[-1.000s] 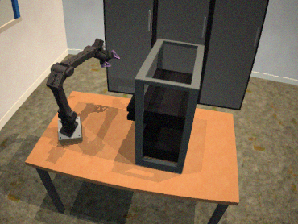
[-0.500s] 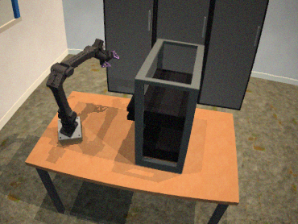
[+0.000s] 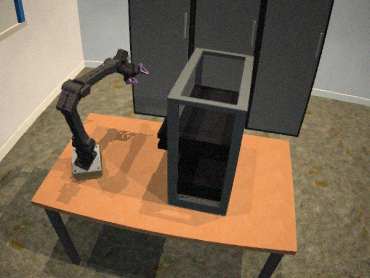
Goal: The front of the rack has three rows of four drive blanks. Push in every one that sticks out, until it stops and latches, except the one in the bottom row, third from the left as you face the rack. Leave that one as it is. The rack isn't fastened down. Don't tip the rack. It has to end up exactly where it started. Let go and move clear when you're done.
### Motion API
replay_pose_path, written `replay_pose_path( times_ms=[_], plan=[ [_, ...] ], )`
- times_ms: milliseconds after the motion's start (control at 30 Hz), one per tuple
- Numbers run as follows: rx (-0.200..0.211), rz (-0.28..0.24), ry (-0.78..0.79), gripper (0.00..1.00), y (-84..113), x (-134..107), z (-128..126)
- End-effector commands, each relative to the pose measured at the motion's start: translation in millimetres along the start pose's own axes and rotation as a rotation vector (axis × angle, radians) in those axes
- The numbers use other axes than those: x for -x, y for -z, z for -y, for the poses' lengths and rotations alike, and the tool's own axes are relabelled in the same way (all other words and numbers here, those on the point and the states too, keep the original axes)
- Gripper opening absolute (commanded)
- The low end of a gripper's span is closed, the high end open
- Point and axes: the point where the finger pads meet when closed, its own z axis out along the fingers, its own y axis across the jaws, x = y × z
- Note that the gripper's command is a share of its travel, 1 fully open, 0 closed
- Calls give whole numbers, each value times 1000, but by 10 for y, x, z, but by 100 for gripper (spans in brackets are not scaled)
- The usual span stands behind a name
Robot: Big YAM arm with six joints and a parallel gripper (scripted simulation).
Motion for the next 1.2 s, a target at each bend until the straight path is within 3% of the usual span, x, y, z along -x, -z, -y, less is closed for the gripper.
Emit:
replay_pose_path(
  times_ms=[0, 233, 267, 300, 733, 800, 833, 900, 1167],
  plan=[
    [-42, 31, -84, 100, 77, 19, 204],
    [-71, 41, -149, 100, 119, -39, 306],
    [-98, 85, -188, 100, 263, 152, 513],
    [-79, 52, -167, 100, 168, -41, 283],
    [-187, 92, -424, 100, 340, -356, 572],
    [-187, 92, -424, 100, 340, -356, 572],
    [-204, 121, -460, 100, 434, -279, 686],
    [-216, 108, -498, 100, 402, -442, 638],
    [-301, 163, -717, 100, 590, -718, 811]
  ],
)
